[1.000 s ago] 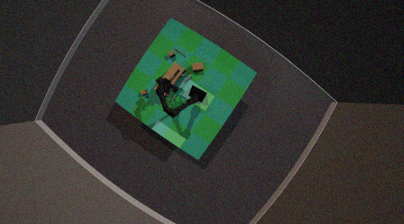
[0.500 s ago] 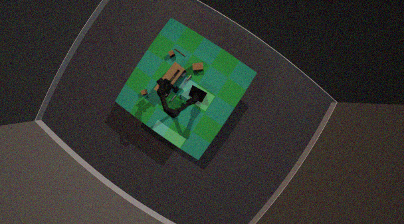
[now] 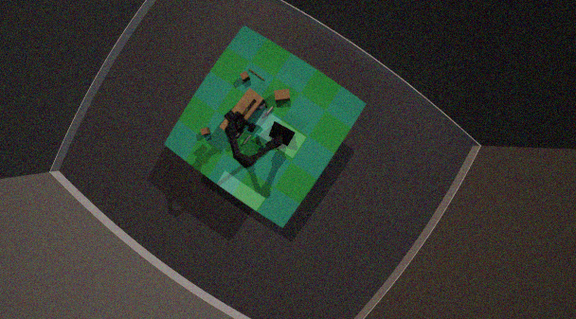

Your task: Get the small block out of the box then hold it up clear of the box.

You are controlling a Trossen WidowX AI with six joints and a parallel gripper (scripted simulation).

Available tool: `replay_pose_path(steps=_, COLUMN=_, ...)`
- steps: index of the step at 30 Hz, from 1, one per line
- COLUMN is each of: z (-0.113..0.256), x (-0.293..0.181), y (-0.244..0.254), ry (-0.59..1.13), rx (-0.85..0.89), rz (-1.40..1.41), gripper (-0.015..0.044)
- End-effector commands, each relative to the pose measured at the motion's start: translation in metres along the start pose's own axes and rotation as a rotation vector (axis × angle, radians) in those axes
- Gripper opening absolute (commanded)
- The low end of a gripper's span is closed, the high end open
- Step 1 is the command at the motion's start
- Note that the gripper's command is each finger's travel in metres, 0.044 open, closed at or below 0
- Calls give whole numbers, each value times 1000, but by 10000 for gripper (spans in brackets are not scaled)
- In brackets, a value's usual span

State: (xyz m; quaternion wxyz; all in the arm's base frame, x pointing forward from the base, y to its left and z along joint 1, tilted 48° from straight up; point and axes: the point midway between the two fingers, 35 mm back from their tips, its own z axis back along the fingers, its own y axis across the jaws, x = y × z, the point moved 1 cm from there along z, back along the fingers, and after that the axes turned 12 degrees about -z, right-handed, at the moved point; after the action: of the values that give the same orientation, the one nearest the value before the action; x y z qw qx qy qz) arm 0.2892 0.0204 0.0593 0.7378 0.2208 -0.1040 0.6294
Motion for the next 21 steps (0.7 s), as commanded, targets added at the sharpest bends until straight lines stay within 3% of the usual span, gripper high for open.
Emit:
replay_pose_path(steps=1, z=-6, x=-12, y=-1, ry=4, rx=7, rz=-5, gripper=400)
replay_pose_path(steps=21, z=-22, x=-58, y=-11, ry=6, rx=6, rz=-5, gripper=400)
